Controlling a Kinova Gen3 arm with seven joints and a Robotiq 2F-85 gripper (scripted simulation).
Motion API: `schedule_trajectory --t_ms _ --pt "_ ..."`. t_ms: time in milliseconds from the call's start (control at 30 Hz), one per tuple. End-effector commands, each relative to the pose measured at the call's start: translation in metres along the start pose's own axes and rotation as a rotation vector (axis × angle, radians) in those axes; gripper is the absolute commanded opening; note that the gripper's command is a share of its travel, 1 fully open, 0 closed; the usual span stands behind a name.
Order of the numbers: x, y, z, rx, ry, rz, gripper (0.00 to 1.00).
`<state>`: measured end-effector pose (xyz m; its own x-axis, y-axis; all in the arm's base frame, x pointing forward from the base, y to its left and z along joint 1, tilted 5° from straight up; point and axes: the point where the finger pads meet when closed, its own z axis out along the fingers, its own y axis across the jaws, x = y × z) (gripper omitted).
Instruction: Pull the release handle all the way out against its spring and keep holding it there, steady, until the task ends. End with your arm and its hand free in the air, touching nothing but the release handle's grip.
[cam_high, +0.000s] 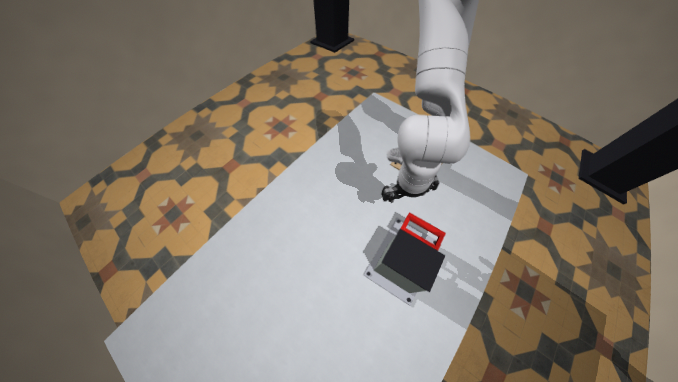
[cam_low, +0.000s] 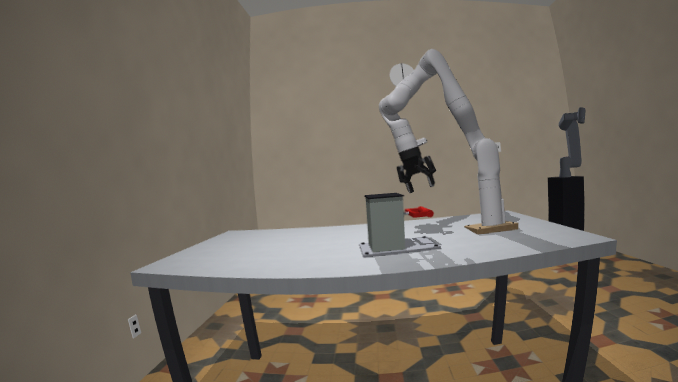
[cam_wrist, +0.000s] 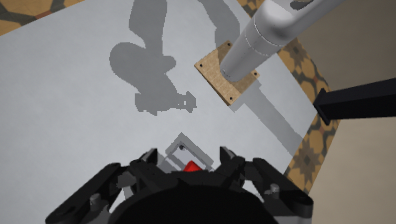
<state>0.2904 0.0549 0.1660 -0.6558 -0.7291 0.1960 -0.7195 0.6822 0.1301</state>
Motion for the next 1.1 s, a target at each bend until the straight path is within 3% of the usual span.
schedule_trajectory --t_ms 0,333,800,1067 --pt "-0.007 0.009 -0.001 0.028 -0.005 -0.086 1.00" --pt "-0.037 0.029 -0.007 0.129 -0.032 -0.404 1.00" --pt "-0.061 0.050 -0.013 0.212 -0.052 -0.663 1.00" --pt "-0.069 0.057 -0.015 0.236 -0.057 -0.740 1.00"
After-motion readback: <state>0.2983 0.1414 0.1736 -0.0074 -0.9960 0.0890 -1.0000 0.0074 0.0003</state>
